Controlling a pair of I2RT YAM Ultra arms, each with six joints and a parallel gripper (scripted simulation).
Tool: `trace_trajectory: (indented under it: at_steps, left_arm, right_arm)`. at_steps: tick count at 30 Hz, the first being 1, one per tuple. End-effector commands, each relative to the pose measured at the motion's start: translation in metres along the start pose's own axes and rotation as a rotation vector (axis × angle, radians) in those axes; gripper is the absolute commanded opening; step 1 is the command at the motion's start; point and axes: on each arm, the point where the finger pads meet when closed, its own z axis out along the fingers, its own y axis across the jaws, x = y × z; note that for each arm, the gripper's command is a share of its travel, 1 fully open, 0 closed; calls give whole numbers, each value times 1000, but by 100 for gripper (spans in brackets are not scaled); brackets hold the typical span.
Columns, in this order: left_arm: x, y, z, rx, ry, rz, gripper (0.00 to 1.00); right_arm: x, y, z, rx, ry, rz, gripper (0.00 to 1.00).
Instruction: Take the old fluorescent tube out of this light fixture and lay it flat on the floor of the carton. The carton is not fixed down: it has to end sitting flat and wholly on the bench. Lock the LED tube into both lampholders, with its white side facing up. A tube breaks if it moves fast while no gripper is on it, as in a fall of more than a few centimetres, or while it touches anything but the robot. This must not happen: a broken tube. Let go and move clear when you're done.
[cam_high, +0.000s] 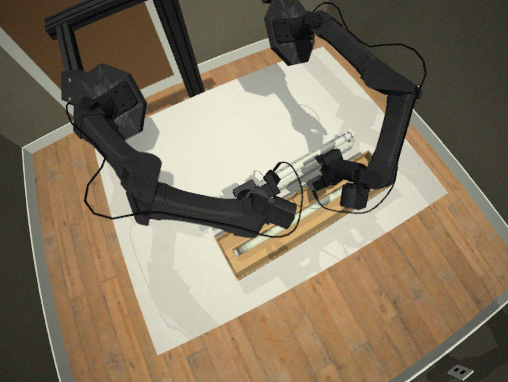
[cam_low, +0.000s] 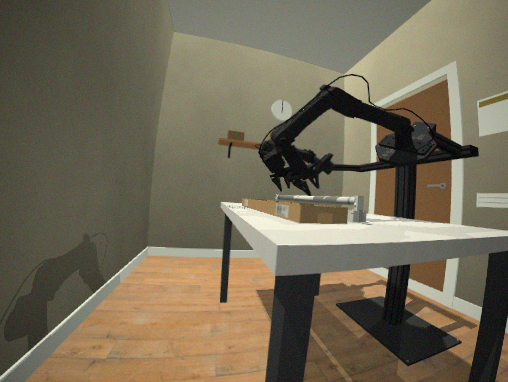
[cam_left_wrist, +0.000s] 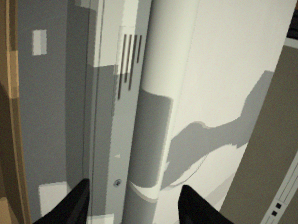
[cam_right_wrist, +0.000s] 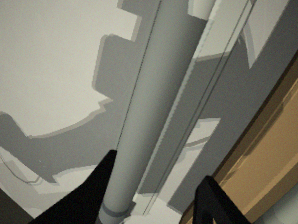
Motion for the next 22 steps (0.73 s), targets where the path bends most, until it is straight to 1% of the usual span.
trace_trajectory:
  at_steps: [1,11,14,22]
  left_arm:
    - [-10,-2,-11,-13,-22,28,49]
    - [-11,-2,-9,-9,-19,30,49]
    - [-8,0,-18,-26,-30,22,49]
    - [-8,0,-19,-28,-31,21,49]
  right_arm:
    - [-9,7,3,-18,-4,-27,49]
    - [-9,7,3,-19,-4,-27,49]
    - [-9,7,3,-19,-4,-27,49]
    - [-9,7,3,-19,-4,-27,49]
